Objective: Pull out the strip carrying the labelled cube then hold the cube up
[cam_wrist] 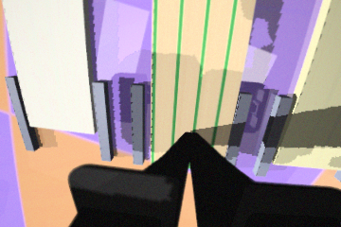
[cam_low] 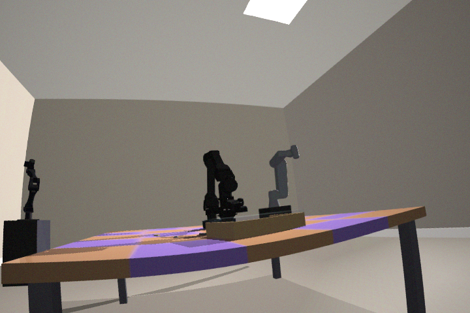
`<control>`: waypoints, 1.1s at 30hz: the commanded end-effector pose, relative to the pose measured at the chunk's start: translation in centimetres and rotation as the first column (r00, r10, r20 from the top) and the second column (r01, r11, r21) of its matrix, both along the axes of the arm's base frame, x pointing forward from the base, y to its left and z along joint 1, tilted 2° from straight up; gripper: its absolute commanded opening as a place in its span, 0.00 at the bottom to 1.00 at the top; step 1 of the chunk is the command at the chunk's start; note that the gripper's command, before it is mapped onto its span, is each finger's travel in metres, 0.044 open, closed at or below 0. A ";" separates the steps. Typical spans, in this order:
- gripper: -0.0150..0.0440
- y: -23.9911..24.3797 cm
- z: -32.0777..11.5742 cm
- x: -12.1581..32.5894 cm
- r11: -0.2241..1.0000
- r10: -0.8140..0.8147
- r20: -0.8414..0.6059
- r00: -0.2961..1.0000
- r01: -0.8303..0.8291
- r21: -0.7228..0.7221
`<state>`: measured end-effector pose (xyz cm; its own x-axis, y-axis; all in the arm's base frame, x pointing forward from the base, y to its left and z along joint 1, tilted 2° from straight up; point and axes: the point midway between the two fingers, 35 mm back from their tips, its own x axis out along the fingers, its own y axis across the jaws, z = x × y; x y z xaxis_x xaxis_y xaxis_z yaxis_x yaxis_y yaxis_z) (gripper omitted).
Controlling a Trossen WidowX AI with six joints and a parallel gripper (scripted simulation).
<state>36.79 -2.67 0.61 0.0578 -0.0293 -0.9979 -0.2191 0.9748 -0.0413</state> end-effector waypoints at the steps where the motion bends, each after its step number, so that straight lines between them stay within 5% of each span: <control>1: 0.25 -0.2 -0.5 -1.2 1.000 0.005 -0.021 1.000 -0.005 0.001; 33: 0.25 -1.2 -0.8 -6.0 1.000 0.005 -0.024 1.000 -0.005 0.000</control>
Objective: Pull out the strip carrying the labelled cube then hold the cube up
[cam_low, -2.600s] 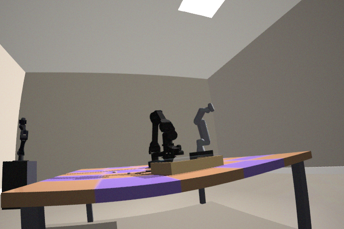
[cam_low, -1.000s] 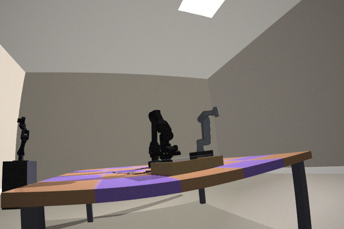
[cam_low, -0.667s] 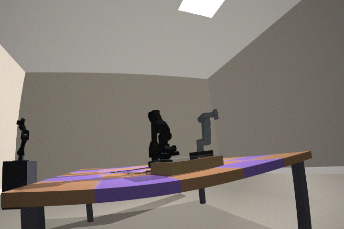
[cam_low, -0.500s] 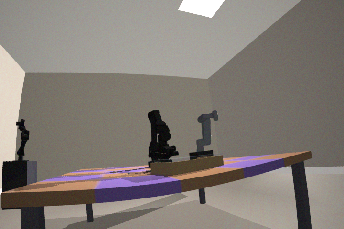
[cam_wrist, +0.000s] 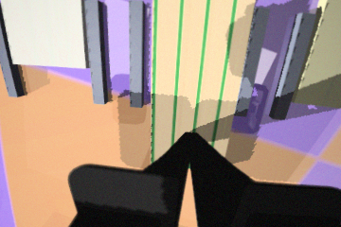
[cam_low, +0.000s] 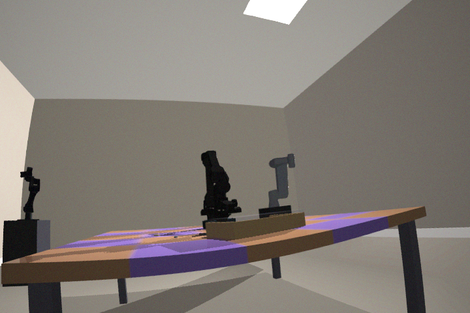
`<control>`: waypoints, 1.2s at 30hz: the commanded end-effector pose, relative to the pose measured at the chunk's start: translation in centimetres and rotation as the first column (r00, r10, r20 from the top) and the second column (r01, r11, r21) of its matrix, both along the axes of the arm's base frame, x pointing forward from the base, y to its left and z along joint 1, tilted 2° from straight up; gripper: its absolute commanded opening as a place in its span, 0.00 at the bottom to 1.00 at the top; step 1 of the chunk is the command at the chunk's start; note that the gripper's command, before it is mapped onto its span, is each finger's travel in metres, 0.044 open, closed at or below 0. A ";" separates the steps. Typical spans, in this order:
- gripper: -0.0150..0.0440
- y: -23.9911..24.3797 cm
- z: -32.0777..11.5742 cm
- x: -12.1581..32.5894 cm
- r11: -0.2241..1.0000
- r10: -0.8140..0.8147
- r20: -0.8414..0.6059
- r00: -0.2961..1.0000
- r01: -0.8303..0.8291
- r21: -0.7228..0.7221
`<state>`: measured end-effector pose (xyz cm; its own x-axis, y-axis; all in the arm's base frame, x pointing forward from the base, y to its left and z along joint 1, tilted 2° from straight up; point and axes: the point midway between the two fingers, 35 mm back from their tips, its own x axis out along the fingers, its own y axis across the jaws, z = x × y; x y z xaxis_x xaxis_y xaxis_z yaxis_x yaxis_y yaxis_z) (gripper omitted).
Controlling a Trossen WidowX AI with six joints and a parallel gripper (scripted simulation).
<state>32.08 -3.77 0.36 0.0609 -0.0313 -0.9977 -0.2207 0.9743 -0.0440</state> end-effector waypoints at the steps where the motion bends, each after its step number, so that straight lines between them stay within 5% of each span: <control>1: 0.25 -0.2 -0.6 -1.4 1.000 0.003 -0.027 1.000 -0.003 0.002; 36: 0.25 -1.3 -0.8 -6.3 1.000 0.003 -0.031 1.000 -0.003 0.001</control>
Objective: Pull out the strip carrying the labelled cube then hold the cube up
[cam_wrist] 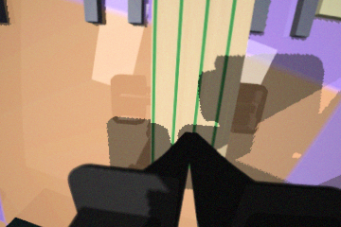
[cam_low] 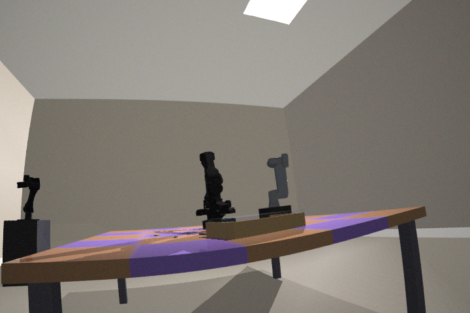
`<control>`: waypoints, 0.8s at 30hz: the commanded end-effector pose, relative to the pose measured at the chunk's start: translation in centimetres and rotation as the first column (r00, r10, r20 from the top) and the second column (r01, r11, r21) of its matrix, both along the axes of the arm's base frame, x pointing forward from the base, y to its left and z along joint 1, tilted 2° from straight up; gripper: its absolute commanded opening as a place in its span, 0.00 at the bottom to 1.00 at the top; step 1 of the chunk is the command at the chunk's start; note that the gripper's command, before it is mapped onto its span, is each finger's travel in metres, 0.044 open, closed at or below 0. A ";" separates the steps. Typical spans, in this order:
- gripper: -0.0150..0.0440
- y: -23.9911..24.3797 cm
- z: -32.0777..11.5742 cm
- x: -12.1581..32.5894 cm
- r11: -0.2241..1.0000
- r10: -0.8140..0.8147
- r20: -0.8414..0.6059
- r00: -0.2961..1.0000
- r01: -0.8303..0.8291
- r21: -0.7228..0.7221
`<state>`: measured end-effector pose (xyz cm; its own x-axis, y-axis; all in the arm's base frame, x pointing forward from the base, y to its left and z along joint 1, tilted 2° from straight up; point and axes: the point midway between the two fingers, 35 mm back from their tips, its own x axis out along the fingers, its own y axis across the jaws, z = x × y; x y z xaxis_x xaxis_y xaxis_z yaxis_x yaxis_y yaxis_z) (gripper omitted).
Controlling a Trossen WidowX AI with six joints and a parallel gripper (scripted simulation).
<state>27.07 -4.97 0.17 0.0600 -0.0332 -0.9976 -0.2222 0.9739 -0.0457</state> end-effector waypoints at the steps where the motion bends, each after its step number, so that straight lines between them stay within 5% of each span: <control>1: 0.25 -0.1 -0.6 -1.5 1.000 0.002 -0.030 1.000 -0.002 0.003; 24: 0.25 -0.8 -0.7 -4.7 1.000 0.002 -0.033 0.999 -0.002 0.002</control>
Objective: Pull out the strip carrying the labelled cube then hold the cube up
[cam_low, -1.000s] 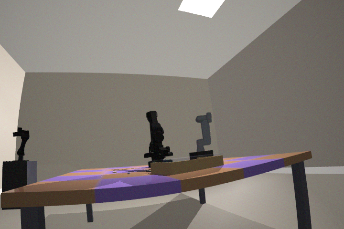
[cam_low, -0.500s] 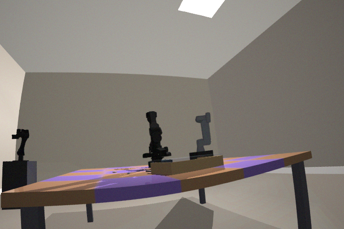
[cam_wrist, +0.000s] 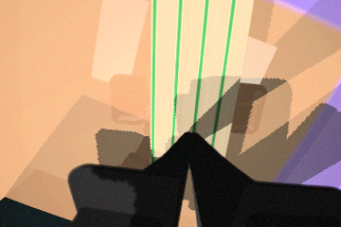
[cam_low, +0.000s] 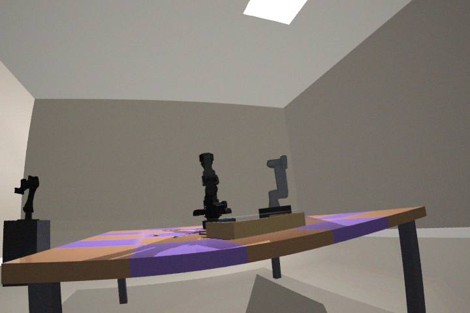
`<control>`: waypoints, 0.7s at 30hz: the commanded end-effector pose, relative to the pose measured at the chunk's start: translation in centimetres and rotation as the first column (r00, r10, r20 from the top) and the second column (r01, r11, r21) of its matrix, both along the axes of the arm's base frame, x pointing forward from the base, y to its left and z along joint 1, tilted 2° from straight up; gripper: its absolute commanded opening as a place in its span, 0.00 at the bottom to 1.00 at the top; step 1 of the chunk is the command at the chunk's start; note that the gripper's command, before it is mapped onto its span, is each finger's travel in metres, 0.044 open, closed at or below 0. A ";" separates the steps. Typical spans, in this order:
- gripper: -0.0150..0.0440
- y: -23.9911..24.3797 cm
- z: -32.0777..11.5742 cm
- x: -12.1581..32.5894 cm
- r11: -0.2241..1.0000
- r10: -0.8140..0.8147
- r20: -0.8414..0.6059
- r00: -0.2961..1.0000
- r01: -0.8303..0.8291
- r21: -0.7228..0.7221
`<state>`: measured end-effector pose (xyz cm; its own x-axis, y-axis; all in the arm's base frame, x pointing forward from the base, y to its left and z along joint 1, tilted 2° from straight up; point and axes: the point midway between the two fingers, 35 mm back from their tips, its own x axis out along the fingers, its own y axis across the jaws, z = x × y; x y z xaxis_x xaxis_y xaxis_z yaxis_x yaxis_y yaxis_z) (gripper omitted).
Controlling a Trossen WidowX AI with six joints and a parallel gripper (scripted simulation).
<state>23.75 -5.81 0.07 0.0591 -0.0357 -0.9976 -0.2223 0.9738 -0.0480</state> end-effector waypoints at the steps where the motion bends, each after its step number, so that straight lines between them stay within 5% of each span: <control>1: 0.25 0.0 -0.6 -1.6 1.000 0.001 -0.032 0.999 -0.001 0.005; 21: 0.25 -0.3 -0.6 -2.5 1.000 0.001 -0.033 0.999 -0.001 0.005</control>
